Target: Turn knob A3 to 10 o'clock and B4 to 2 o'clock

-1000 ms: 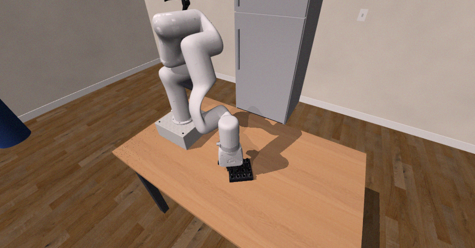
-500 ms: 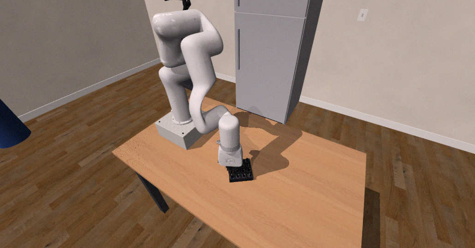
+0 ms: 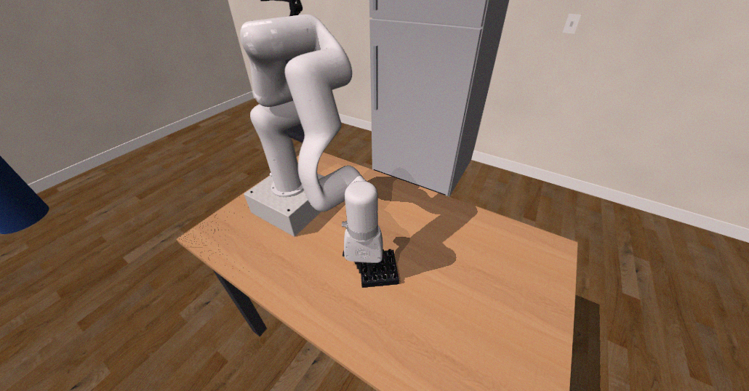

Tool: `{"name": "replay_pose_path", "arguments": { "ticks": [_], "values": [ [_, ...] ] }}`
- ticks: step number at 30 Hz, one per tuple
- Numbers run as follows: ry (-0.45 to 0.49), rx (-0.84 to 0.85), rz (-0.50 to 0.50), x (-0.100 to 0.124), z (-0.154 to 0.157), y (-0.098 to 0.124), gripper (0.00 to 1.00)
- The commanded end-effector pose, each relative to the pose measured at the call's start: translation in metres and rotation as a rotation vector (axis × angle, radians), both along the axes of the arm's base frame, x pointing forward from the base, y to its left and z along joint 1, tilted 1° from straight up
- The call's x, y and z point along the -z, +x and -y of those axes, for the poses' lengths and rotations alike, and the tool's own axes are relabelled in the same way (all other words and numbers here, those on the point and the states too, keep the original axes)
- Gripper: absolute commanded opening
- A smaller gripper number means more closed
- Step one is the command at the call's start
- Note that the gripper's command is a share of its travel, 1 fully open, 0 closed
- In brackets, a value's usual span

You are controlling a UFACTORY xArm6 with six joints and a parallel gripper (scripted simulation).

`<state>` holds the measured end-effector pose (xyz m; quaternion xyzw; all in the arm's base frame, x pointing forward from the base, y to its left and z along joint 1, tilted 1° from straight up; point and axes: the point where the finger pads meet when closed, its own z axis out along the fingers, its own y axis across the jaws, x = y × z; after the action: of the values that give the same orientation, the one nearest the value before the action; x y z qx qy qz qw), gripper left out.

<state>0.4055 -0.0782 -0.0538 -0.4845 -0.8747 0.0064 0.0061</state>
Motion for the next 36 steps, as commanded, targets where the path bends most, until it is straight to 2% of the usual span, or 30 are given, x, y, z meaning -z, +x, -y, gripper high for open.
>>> {"name": "replay_pose_path", "arguments": {
  "ticks": [1, 17, 36],
  "values": [
    [-0.001, 0.000, 0.004, -0.001, 0.000, 0.002, 0.19],
    [-0.001, 0.000, 0.004, -0.003, 0.000, 0.002, 0.19],
    [-0.001, 0.000, 0.004, -0.037, 0.000, 0.002, 0.19]
  ]
}}
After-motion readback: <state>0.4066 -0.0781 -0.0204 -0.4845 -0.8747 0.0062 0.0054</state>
